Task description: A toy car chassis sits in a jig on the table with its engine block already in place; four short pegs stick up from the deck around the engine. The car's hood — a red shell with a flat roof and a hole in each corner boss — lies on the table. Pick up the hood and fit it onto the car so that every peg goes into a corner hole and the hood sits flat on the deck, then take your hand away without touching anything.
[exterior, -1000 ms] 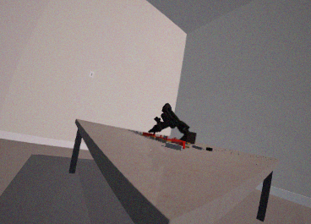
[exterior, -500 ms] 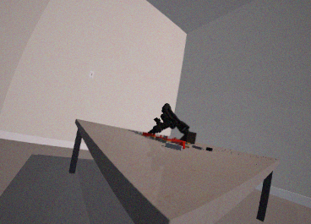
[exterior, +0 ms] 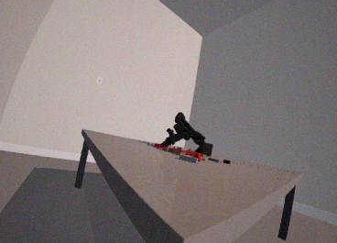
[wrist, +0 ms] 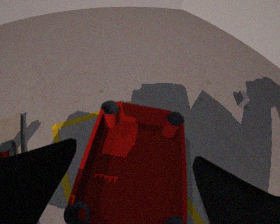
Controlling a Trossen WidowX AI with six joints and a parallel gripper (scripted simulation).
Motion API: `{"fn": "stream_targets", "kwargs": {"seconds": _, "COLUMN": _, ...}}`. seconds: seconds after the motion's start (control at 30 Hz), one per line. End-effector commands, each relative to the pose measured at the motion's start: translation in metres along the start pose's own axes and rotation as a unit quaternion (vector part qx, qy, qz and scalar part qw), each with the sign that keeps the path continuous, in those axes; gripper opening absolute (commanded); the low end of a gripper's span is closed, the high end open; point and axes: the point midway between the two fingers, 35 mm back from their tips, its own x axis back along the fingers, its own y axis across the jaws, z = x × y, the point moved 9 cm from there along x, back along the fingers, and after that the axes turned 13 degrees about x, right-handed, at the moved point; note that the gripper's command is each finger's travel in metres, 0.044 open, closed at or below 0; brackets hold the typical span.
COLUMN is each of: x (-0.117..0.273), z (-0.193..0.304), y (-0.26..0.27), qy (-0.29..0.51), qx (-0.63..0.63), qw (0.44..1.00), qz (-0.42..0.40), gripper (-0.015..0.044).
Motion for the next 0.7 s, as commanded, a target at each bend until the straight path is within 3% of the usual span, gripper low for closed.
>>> {"fn": "stream_targets", "kwargs": {"seconds": 0.0, "x": -0.0021, "z": 0.0017, "y": -0.0001, "qy": 0.000, "qx": -0.002, "qw": 1.000, "qz": -0.002, "gripper": 0.0440}}
{"fn": "stream_targets", "kwargs": {"seconds": 0.17, "x": -0.0035, "z": 0.0033, "y": -0.0001, "qy": 0.002, "qx": -0.002, "qw": 1.000, "qz": -0.004, "gripper": 0.0440}}
{"fn": "stream_targets", "kwargs": {"seconds": 0.27, "x": -0.0017, "z": 0.0019, "y": 0.0000, "qy": 0.002, "qx": 0.000, "qw": 1.000, "qz": -0.002, "gripper": 0.0361}}
{"fn": "stream_targets", "kwargs": {"seconds": 0.6, "x": -0.0017, "z": 0.0019, "y": 0.0000, "qy": 0.002, "qx": 0.000, "qw": 1.000, "qz": -0.002, "gripper": 0.0295}}
{"fn": "stream_targets", "kwargs": {"seconds": 0.67, "x": -0.0011, "z": 0.0005, "y": 0.0000, "qy": 0.002, "qx": 0.000, "qw": 1.000, "qz": -0.002, "gripper": 0.0242}}
